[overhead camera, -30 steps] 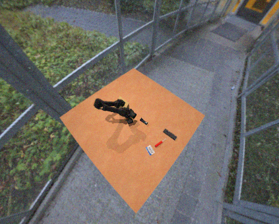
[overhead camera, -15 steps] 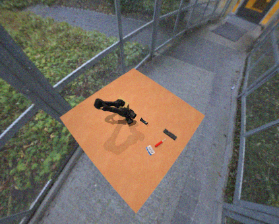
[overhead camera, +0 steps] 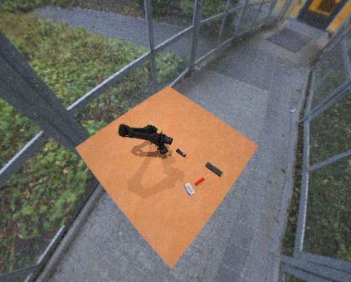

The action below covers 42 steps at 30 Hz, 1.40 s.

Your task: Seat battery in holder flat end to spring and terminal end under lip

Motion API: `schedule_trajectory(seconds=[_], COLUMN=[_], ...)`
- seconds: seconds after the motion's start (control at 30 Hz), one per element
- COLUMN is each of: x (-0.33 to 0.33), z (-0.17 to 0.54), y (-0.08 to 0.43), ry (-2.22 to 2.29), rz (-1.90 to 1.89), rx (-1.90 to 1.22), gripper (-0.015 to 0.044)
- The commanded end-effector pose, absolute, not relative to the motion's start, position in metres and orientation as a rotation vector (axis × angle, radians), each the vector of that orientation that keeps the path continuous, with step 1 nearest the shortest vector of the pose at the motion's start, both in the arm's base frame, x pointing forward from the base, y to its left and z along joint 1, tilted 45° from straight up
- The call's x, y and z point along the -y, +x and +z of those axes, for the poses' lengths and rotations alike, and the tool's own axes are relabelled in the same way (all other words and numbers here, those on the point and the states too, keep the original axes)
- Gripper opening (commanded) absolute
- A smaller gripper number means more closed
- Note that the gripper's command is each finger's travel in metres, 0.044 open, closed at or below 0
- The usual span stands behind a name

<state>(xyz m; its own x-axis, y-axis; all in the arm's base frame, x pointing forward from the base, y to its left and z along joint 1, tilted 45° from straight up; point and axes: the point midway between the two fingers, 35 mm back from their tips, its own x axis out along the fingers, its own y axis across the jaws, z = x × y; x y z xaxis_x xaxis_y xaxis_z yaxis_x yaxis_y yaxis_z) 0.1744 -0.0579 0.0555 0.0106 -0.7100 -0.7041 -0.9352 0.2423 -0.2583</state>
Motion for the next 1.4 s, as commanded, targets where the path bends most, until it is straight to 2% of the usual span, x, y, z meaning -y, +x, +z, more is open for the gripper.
schedule_trajectory(seconds=[0.0, 0.63, 0.93, 1.23, 1.37], x=[0.053, 0.008, -0.016, -0.041, -0.042], z=[0.06, 0.05, 0.032, 0.006, 0.004], y=[0.176, 0.259, 0.295, 0.326, 0.328], ry=[-1.536, -2.166, -2.39, -2.524, -2.53], rz=[0.402, 1.436, 1.989, 2.555, 2.596], rx=[-1.755, -1.601, -1.355, -0.967, -0.934], gripper=[0.0062, 0.0062, 0.0062, 0.0062, 0.0062])
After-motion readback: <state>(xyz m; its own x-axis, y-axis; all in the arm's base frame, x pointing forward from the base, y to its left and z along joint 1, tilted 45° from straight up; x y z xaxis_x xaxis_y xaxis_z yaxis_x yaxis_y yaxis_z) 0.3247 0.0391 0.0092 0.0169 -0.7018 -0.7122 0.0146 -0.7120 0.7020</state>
